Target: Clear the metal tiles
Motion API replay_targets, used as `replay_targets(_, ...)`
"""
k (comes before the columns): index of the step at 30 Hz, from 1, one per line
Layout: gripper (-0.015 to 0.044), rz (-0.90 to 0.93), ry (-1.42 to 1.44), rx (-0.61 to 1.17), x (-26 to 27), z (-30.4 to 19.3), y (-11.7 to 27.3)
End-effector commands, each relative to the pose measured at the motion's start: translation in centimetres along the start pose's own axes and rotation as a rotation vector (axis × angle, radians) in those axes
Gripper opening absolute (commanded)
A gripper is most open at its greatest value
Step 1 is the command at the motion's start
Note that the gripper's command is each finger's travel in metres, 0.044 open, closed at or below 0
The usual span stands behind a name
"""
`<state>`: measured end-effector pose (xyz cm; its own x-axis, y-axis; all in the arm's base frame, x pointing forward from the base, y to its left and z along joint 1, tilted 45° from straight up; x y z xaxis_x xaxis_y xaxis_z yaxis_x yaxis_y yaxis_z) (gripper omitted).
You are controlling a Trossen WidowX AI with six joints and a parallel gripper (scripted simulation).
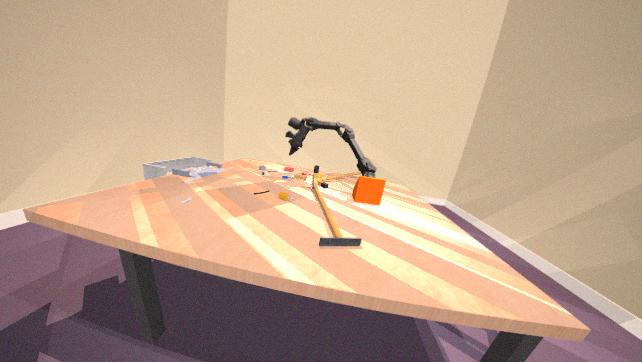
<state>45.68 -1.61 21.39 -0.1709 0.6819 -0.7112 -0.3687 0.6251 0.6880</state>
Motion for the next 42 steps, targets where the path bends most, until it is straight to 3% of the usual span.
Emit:
replay_targets(1,0.0000,0.005,0.017,0.051,0.3,-1.5,0.7)
replay_targets(34,0.0000,-0.014,0.169,0.392,0.3,-12.7,7.3)
replay_targets(42,0.0000,-0.016,0.175,0.407,0.2,-13.3,7.4)
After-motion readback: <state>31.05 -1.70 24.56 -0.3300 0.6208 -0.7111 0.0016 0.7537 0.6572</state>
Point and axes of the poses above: the point midway between the two fingers, 35 mm back from their tips, its own y axis back along the fingers, its own x axis across the jaws, z = x × y, the point moved 6 cm from there along y, back along the fingers, and after that the axes turned 15 degrees about y, right-handed, at the moved point
